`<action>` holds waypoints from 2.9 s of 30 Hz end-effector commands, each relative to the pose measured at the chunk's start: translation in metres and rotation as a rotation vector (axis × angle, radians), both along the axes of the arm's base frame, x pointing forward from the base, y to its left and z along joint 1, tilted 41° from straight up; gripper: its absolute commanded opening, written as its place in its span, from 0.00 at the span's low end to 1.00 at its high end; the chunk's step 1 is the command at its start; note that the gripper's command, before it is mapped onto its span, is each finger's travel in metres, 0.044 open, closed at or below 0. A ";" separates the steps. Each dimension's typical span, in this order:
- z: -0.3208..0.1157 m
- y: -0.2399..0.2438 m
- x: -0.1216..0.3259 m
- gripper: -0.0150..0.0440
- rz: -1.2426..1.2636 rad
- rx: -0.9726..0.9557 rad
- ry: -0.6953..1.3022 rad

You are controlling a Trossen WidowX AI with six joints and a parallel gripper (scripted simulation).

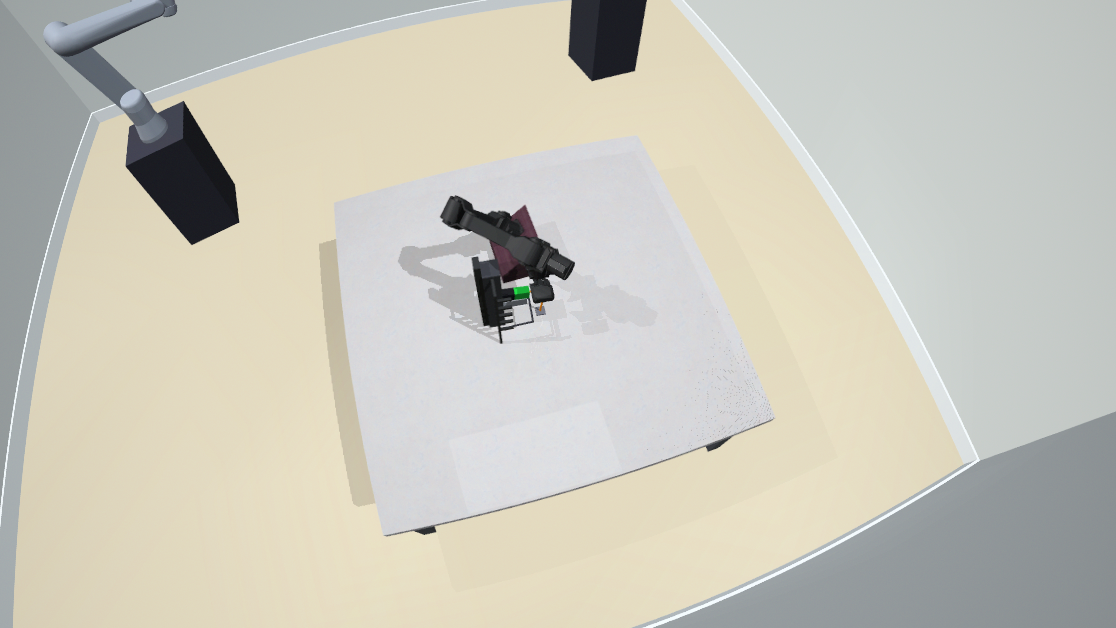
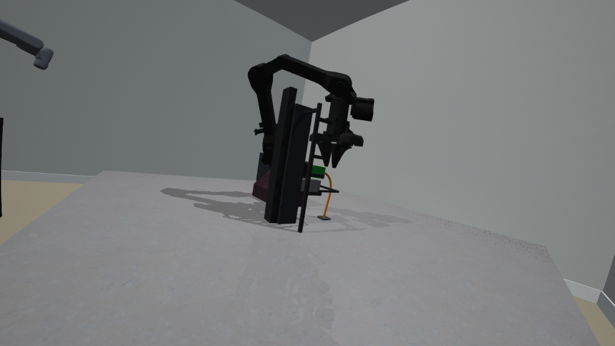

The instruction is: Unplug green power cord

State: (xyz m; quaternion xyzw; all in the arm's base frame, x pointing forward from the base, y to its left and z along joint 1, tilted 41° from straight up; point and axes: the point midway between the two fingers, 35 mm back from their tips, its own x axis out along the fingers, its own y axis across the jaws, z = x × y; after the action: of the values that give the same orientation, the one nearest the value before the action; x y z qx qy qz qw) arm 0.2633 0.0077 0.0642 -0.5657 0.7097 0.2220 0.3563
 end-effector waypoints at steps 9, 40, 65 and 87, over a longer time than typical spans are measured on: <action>0.012 -0.010 -0.002 0.53 -0.002 -0.001 -0.010; 0.020 -0.036 -0.012 0.53 -0.002 -0.003 -0.009; 0.018 -0.031 -0.009 0.25 -0.007 0.003 -0.017; -0.002 -0.004 0.003 0.25 -0.004 0.005 -0.014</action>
State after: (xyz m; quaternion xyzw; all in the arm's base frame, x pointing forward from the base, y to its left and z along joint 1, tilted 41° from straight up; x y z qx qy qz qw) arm 0.2540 -0.0268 0.0771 -0.5697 0.7275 0.1935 0.3296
